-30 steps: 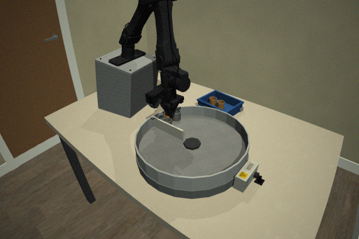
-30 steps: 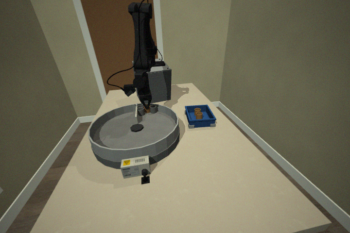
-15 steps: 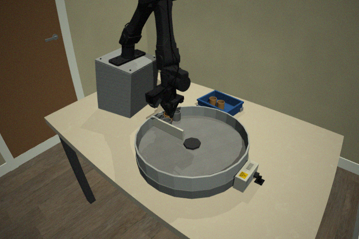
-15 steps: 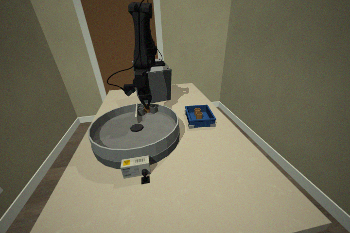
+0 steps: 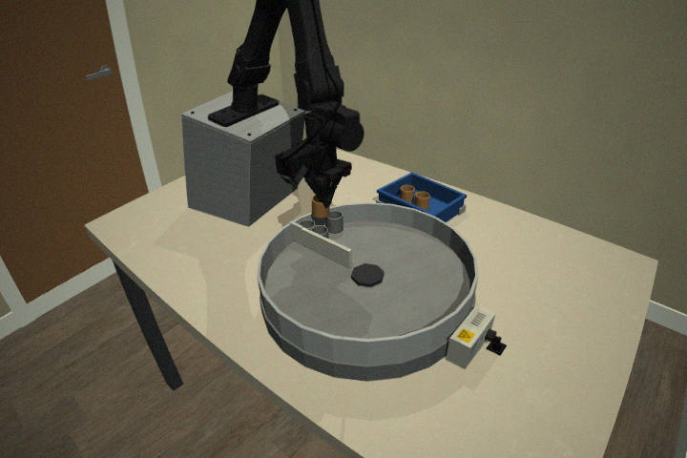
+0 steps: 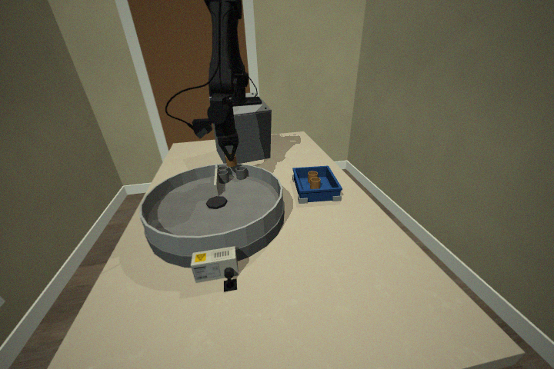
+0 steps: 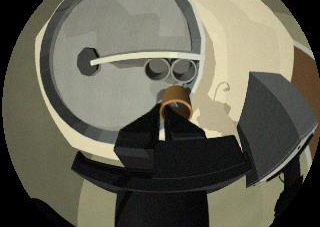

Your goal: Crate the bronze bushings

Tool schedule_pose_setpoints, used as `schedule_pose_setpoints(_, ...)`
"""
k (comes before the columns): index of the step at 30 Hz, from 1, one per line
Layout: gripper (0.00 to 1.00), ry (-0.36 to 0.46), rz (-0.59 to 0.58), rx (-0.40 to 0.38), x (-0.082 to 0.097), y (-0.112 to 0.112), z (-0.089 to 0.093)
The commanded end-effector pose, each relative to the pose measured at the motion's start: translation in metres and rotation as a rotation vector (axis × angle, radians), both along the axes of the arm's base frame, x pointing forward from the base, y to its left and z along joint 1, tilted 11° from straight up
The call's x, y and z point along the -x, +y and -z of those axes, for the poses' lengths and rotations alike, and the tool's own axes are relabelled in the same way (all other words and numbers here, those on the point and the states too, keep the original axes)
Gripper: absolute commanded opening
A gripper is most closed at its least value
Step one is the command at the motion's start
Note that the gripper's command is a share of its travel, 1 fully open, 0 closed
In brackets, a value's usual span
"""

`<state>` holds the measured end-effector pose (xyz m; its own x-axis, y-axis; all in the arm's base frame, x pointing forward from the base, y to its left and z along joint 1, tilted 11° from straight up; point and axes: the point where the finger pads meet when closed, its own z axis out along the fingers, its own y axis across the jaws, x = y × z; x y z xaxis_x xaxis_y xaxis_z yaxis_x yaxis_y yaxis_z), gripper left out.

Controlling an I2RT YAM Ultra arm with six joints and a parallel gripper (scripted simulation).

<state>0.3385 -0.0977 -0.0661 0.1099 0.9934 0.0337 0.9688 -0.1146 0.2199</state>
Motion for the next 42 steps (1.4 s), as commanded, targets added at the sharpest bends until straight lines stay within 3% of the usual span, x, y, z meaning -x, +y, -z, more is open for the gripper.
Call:
schedule_pose_setpoints(1, 0.00, -0.006, 0.006, 0.012, 0.000, -0.008, -0.027)
schedule_pose_setpoints(7, 0.00, -0.007, 0.006, 0.011, 0.003, -0.008, -0.037)
schedule_pose_setpoints(12, 0.00, 0.013, 0.008, 0.003, 0.006, -0.006, -0.031)
schedule_pose_setpoints(42, 0.00, 0.014, 0.008, 0.003, 0.006, -0.006, -0.031)
